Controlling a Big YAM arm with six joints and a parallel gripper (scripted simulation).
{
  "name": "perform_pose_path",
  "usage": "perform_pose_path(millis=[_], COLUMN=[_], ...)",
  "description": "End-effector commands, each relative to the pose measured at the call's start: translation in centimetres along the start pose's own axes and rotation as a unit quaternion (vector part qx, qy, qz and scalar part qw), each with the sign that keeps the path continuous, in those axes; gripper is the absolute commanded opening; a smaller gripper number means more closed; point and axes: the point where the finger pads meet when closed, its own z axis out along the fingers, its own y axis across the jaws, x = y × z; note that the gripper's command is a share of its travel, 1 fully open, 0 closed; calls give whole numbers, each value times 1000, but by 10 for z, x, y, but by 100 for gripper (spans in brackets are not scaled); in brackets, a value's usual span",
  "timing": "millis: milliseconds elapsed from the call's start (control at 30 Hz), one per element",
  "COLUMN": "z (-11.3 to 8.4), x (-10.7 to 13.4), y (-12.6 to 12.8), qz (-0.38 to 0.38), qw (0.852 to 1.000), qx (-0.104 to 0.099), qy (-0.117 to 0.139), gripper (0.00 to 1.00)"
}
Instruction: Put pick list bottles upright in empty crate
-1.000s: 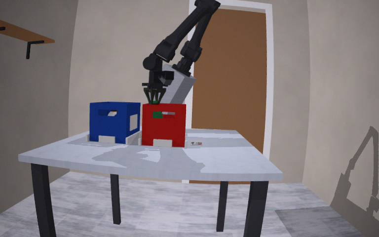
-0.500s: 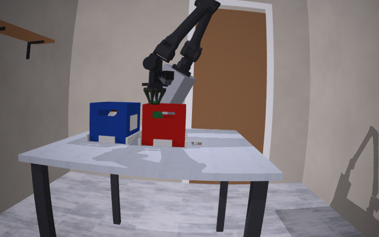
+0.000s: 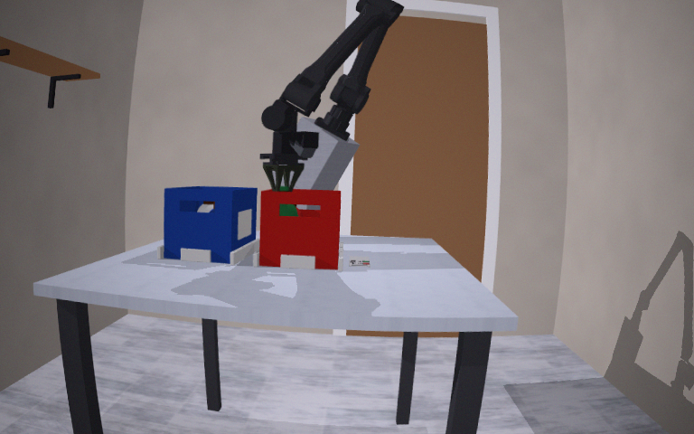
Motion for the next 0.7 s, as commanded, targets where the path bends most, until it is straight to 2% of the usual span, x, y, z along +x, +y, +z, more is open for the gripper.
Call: perform_pose_path(millis=[0, 100, 233, 400, 600, 667], z=[-9, 1, -5, 6, -3, 6], x=[-23, -19, -23, -19, -23, -19], y=[-18, -14, -17, -13, -18, -15], qz=[-9, -8, -10, -8, -8, -7], qw=[1000, 1000, 1000, 1000, 1000, 1000], qx=[22, 15, 21, 14, 23, 16], qy=[-17, -12, -17, -11, -18, -13], gripper=[0, 0, 0, 0, 0, 0])
